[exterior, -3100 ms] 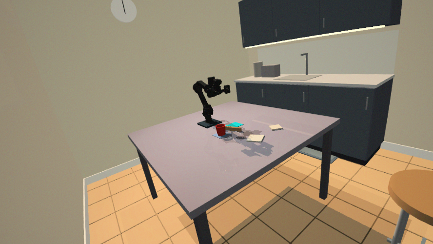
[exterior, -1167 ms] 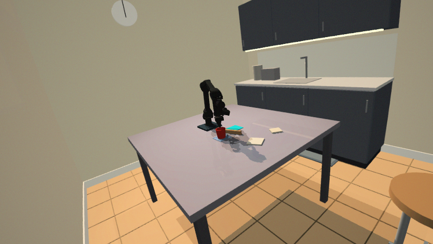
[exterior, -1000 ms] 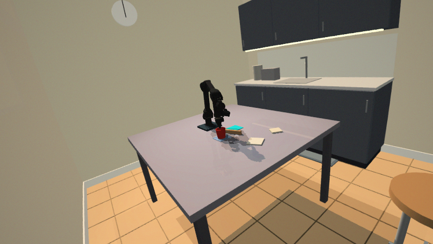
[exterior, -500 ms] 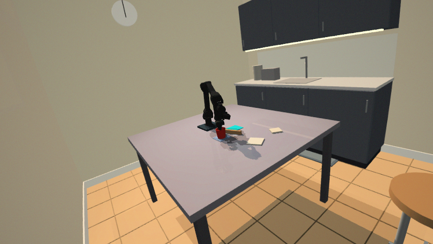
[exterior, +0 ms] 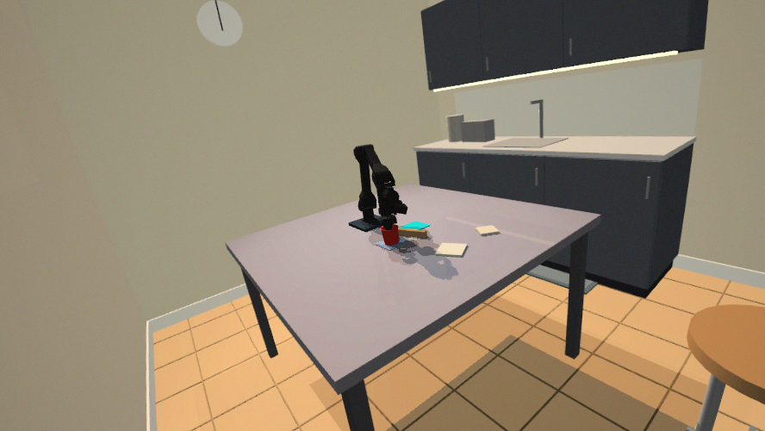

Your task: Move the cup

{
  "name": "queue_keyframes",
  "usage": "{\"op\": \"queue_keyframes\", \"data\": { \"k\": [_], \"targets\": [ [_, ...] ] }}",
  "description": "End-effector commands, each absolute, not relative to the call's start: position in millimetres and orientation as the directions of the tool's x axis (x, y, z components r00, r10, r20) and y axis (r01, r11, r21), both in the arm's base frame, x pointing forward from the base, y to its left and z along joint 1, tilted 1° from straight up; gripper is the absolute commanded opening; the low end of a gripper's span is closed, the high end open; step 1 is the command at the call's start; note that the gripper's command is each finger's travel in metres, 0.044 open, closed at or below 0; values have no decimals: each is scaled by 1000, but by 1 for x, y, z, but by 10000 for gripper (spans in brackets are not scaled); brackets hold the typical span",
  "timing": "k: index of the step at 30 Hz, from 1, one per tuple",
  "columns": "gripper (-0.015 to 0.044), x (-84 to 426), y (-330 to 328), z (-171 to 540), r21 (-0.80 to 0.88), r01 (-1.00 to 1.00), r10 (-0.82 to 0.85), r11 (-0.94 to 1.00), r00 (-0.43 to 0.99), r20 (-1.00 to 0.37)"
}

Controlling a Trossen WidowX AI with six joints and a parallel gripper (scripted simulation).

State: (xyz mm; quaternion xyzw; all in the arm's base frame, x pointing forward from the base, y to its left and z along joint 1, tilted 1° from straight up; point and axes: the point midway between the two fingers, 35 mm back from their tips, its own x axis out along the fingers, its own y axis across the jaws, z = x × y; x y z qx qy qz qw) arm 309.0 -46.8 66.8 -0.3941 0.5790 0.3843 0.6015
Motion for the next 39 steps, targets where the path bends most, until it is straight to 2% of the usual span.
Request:
{"op": "queue_keyframes", "data": {
  "k": [1, 17, 39],
  "targets": [
    [108, 309, -47, 67, -29, -919, 6, 394, 34, -999],
    [1, 309, -47, 67, -29, -919, 6, 394, 34, -999],
    [0, 306, -48, 119, -32, -920, 9, 390, 38, -999]
  ]
}}
